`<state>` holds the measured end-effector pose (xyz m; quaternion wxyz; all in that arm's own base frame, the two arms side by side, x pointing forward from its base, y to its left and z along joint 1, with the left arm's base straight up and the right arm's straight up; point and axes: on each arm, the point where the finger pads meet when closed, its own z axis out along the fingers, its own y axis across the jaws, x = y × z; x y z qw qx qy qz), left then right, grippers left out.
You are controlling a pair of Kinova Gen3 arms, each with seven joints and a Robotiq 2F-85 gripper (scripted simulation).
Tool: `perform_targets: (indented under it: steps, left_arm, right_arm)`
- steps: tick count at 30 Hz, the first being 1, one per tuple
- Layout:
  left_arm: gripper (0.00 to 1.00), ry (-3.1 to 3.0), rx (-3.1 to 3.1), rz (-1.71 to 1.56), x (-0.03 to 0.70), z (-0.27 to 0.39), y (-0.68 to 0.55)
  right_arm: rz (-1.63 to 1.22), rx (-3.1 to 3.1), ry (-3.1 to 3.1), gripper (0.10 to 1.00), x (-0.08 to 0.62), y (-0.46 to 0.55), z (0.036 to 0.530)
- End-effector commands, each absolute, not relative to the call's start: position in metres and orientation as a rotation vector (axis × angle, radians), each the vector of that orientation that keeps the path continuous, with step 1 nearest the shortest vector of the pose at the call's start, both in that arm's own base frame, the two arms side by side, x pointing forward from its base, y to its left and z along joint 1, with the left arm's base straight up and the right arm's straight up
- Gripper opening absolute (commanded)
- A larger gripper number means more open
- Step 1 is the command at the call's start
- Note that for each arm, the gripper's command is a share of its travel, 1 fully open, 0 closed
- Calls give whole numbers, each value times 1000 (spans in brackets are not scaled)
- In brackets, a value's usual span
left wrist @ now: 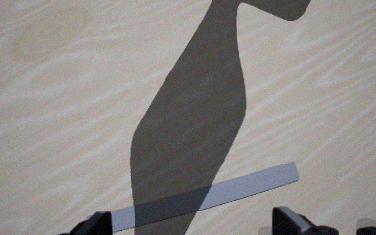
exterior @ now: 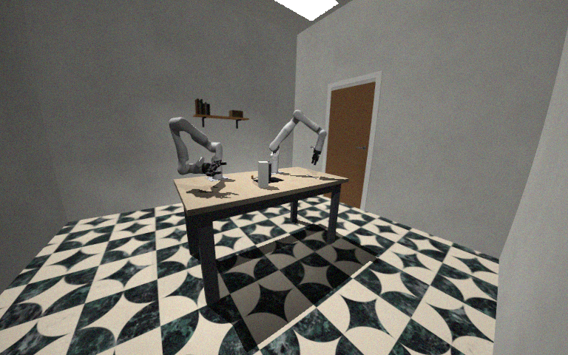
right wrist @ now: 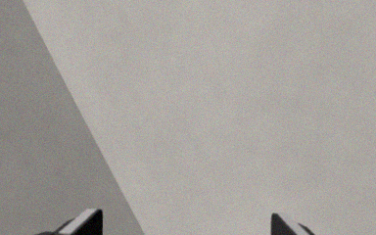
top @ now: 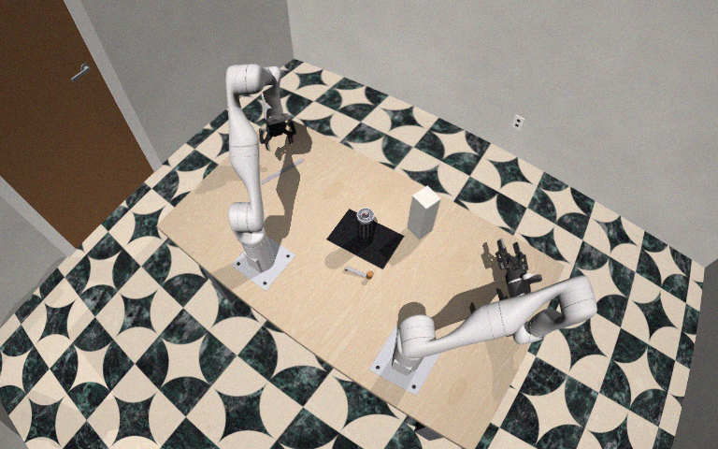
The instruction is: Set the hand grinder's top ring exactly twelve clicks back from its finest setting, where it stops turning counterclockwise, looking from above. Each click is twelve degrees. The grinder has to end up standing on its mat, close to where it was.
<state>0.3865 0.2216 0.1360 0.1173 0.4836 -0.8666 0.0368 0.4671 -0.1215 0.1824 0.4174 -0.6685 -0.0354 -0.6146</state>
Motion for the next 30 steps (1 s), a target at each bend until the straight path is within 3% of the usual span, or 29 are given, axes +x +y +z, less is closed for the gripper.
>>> perform_targets:
  steps: [1, 30]
  left_arm:
    - [1000, -2727, 1149, 83, 412, 151, 178]
    - [1000, -3144, -4, 1, 449, 201, -6]
  right_arm:
    - [-1548, -1701, -161, 1000, 459, -124, 184]
    - [-1402, -2032, -1040, 1000, 333, -192, 156]
